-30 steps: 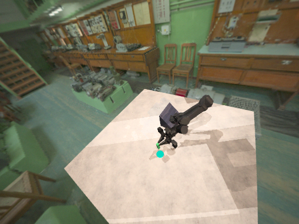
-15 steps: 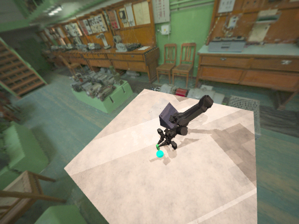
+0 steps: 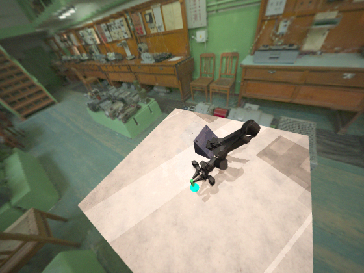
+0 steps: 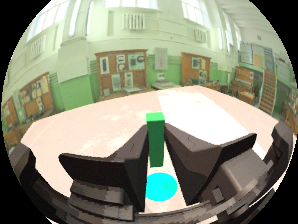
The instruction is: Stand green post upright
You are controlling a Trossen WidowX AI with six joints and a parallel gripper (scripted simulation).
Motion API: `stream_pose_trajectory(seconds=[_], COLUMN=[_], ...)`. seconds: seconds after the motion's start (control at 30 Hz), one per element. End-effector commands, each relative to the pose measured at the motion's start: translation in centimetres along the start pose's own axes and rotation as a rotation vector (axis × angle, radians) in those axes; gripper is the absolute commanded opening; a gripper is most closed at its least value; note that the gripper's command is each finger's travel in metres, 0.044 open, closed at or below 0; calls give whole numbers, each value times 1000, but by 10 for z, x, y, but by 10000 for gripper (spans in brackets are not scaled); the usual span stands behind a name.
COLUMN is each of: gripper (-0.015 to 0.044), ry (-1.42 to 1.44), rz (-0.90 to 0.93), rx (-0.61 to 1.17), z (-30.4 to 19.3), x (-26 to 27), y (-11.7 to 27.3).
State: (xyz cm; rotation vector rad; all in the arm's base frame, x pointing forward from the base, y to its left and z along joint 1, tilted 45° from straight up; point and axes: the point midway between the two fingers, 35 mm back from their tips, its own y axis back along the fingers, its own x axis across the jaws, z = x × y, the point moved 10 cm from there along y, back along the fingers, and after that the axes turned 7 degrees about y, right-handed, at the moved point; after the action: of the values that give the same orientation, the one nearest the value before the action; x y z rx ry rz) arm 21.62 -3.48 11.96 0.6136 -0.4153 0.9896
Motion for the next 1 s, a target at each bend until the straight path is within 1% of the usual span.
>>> stream_pose_trajectory(seconds=[0.0, 0.4, 0.97], gripper=[23, 23, 23], ry=[-1, -1, 1], rz=[-8, -5, 0], rx=[6, 4, 4], z=[-14, -42, -62], x=[-1, 0, 2], y=[1, 5, 4])
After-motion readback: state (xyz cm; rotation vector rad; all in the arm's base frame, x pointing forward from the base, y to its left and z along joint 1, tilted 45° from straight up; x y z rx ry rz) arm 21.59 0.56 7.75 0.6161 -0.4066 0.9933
